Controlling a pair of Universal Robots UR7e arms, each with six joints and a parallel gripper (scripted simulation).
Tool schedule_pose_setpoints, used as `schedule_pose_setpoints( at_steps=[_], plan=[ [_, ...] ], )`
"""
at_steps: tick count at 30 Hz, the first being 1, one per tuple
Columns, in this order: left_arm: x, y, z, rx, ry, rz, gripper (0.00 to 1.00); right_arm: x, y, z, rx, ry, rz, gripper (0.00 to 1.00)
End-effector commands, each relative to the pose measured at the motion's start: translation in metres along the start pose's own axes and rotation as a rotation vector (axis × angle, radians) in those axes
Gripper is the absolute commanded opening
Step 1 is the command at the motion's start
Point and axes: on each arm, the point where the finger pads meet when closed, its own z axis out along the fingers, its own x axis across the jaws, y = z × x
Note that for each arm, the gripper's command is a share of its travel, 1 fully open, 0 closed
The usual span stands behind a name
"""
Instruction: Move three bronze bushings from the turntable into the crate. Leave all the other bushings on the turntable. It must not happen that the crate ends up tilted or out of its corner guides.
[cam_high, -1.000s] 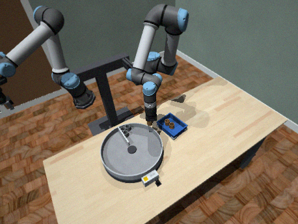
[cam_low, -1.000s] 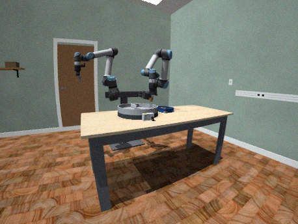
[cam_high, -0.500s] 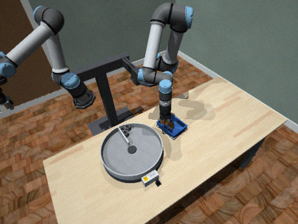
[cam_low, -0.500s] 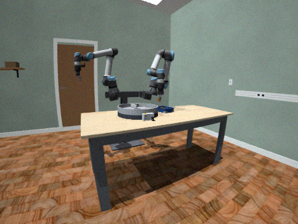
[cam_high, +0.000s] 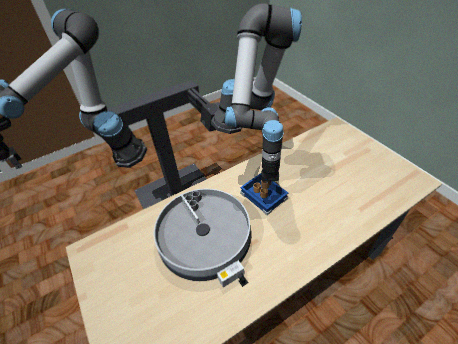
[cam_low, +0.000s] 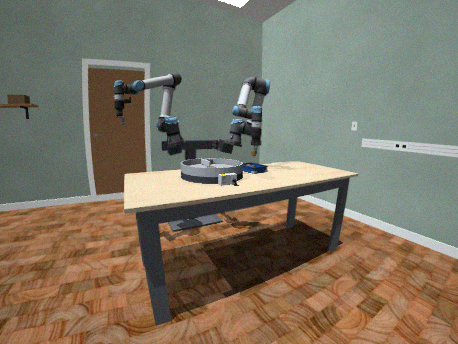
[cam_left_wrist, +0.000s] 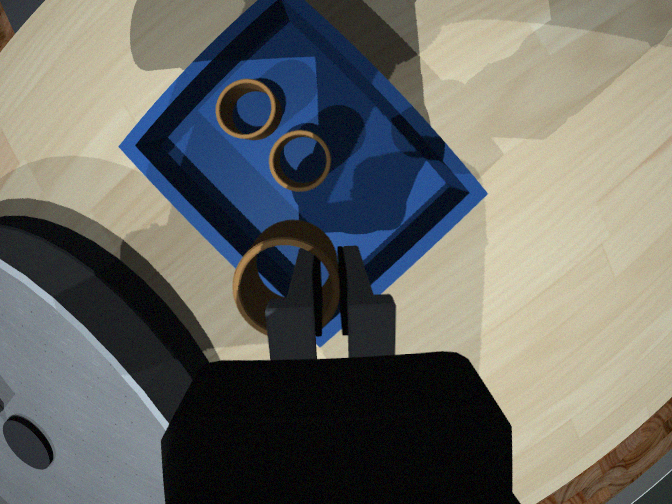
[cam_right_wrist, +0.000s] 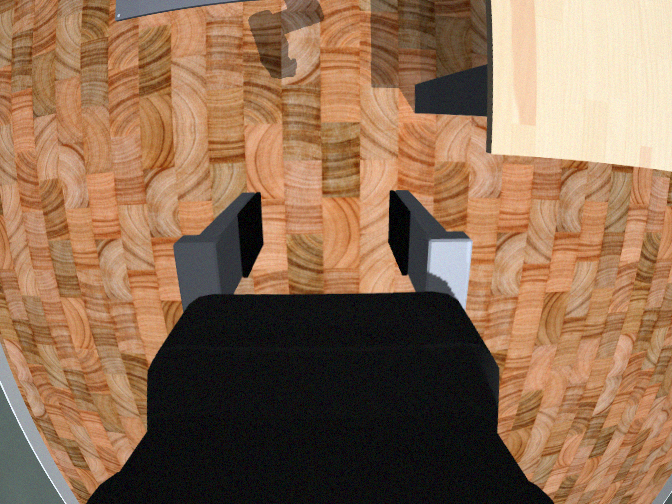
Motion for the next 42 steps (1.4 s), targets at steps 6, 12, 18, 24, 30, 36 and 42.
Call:
schedule_pose_setpoints(
  at_steps=[6,12,18,24,30,36,42],
  plan=[
    [0.0285,-0.0008,-0.0018,-0.004,-0.002,0.006,0.0,-0.0009,-0.0009,0.0,0.0,0.0,0.001,1.0],
    [0.0328,-0.0014,-0.0017,-0.004,-0.002,0.006,0.0,-0.0009,-0.0009,0.0,0.0,0.0,0.001,1.0],
    [0.0331,-0.0018,-0.0015,-0.003,-0.002,0.007,0.0,-0.0009,-0.0009,0.0,0.0,0.0,0.001,1.0],
    [0.0323,-0.0018,-0.0014,-0.003,-0.002,0.008,0.0,-0.0009,-0.0009,0.0,0.0,0.0,0.001,1.0],
    [0.0323,-0.0018,-0.0014,-0.003,-0.002,0.008,0.0,-0.0009,-0.0009,0.0,0.0,0.0,0.001,1.0],
    [0.0323,-0.0018,-0.0014,-0.003,-0.002,0.008,0.0,-0.0009,-0.0009,0.0,0.0,0.0,0.001,1.0],
    [0.0323,-0.0018,-0.0014,-0.003,-0.002,0.008,0.0,-0.0009,-0.0009,0.0,0.0,0.0,0.001,1.0]
  ],
)
